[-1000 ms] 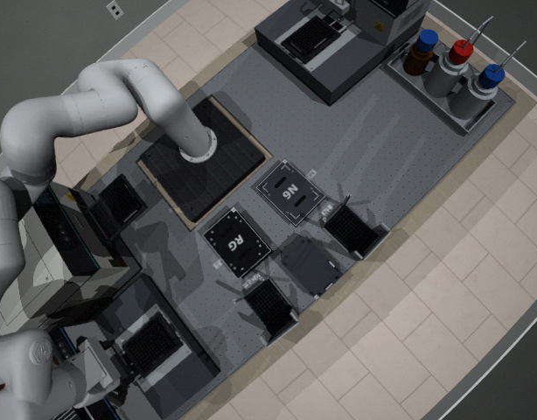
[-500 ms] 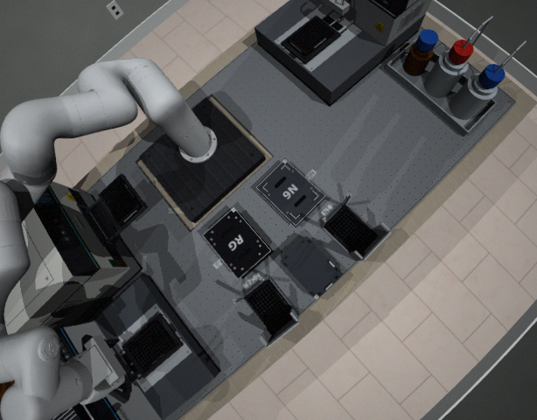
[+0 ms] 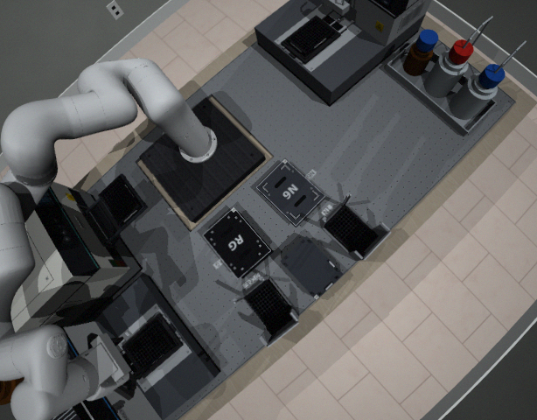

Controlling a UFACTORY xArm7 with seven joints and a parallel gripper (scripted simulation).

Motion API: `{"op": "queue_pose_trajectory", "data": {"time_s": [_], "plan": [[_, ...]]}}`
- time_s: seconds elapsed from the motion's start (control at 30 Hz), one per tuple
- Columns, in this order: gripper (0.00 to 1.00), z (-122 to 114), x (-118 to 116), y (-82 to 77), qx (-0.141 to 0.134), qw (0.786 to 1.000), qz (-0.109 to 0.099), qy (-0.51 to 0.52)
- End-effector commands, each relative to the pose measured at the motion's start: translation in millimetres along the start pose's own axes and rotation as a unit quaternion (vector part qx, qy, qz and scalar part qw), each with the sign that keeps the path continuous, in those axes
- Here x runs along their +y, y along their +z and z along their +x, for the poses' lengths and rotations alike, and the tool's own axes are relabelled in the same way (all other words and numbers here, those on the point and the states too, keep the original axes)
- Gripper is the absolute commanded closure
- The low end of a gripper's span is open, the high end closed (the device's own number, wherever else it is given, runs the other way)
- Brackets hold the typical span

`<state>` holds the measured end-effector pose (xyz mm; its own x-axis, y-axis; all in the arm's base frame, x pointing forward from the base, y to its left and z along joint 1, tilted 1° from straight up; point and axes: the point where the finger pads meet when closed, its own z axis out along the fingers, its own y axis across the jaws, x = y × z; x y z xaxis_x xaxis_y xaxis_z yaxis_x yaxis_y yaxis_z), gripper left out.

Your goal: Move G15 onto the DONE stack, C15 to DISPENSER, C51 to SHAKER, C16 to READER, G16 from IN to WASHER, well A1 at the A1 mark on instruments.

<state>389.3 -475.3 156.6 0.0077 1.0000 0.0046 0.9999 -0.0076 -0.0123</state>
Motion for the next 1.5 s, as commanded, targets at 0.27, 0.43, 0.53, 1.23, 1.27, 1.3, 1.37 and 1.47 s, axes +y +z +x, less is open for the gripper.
{"op": "queue_pose_trajectory", "data": {"time_s": [0.27,0.43,0.53,1.23,1.27,1.3,1.37,1.47], "plan": [[0.0,-0.5,1.1,12.8,-0.002,1.0,-0.002,0.0],[0.0,-0.6,1.1,16.8,-0.002,1.0,-0.002,0.0],[0.0,-0.6,1.1,20.8,-0.002,1.0,-0.002,0.0],[0.0,-0.7,1.2,46.1,-0.002,1.0,-0.002,0.0],[0.0,-0.7,1.2,47.4,-0.002,1.0,-0.002,0.0],[0.0,-0.7,1.2,48.8,-0.002,1.0,-0.002,0.0],[0.0,-0.7,1.2,51.4,-0.002,1.0,-0.002,0.0],[0.0,-0.7,1.2,55.4,-0.002,1.0,-0.002,0.0]]}}
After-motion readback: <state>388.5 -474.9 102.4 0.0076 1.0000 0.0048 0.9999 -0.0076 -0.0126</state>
